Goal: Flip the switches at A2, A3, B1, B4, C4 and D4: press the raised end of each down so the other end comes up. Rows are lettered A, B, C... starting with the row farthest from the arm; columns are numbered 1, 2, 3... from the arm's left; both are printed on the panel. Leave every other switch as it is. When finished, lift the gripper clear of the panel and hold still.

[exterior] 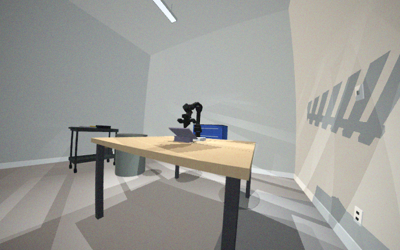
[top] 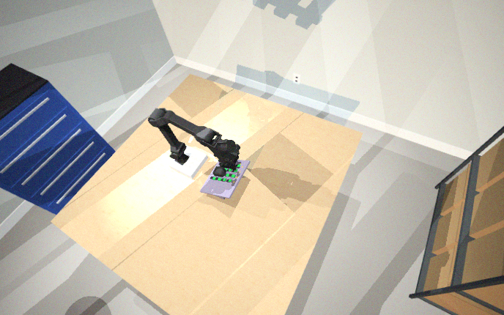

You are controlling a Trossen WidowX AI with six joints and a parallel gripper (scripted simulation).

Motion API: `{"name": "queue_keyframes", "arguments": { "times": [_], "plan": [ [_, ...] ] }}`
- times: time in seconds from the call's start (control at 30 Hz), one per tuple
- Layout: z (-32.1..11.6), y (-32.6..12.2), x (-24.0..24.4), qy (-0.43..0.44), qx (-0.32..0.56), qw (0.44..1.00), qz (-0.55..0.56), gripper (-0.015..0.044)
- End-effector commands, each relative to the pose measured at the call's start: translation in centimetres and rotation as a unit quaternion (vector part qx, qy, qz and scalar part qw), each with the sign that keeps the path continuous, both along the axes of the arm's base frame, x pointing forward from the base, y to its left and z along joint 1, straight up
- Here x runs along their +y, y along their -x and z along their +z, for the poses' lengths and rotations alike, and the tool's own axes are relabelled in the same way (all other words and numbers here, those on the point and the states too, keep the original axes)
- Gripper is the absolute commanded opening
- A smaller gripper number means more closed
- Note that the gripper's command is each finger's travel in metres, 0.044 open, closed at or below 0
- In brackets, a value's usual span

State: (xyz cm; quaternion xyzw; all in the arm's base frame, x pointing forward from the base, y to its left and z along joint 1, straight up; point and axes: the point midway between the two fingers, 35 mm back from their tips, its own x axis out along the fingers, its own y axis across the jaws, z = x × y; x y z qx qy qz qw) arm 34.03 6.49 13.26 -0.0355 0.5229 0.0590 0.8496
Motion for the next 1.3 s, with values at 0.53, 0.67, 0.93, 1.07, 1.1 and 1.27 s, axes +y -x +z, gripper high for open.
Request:
{"name": "queue_keyframes", "arguments": {
  "times": [0.53,0.67,0.93,1.07,1.1,1.27],
  "plan": [
    [-0.15,-0.10,-0.02,0.001,-0.001,1.000,0.000,0.0000],
    [-0.19,-0.12,-0.01,0.001,-0.001,1.000,0.000,0.0000],
    [-0.29,-0.17,0.00,0.001,-0.001,1.000,0.000,0.0000],
    [-0.33,-0.20,0.00,0.001,-0.001,1.000,0.000,0.0000],
    [-0.34,-0.21,0.00,0.001,-0.001,1.000,0.000,0.0000],
    [-0.40,-0.24,0.00,0.001,-0.001,1.000,0.000,0.0000]
  ]
}}
